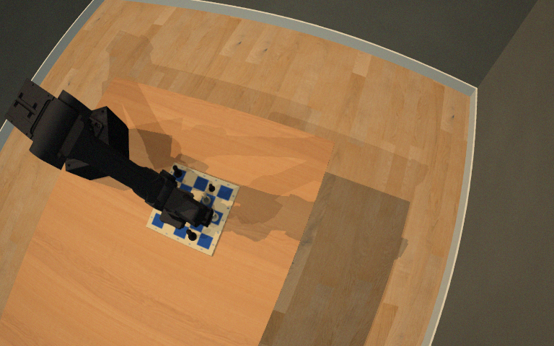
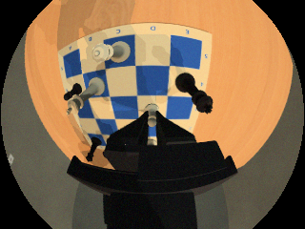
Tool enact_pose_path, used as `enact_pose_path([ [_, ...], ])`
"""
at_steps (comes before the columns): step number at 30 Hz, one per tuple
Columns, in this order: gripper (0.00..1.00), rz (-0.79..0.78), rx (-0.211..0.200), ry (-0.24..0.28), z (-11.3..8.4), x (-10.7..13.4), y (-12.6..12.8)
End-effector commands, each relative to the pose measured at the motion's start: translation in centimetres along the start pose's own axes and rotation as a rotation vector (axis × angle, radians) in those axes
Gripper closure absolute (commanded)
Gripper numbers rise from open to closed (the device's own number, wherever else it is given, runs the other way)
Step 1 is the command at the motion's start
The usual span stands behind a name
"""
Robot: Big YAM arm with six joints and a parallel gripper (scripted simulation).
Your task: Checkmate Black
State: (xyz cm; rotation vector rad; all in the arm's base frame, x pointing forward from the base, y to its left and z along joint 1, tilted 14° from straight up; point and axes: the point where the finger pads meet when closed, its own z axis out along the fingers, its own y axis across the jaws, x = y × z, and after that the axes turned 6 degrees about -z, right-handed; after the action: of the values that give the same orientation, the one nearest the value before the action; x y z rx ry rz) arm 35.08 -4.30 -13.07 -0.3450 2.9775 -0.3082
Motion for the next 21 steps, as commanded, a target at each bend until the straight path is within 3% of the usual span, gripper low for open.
enact_pose_path([
  [1,1.0,0.007,0.003,-0.011,0.14,-0.54,-0.73],
  [13,1.0,0.007,0.003,-0.011,0.14,-0.54,-0.73],
  [14,0.93,0.007,0.003,-0.011,0.14,-0.54,-0.73],
  [16,0.93,0.007,0.003,-0.011,0.14,-0.54,-0.73],
  [17,0.87,0.007,0.003,-0.011,0.14,-0.54,-0.73],
  [19,0.87,0.008,0.003,-0.011,0.14,-0.54,-0.73],
  [20,0.8,0.008,0.003,-0.011,0.14,-0.54,-0.73],
  [21,0.8,0.008,0.003,-0.011,0.14,-0.54,-0.73],
])
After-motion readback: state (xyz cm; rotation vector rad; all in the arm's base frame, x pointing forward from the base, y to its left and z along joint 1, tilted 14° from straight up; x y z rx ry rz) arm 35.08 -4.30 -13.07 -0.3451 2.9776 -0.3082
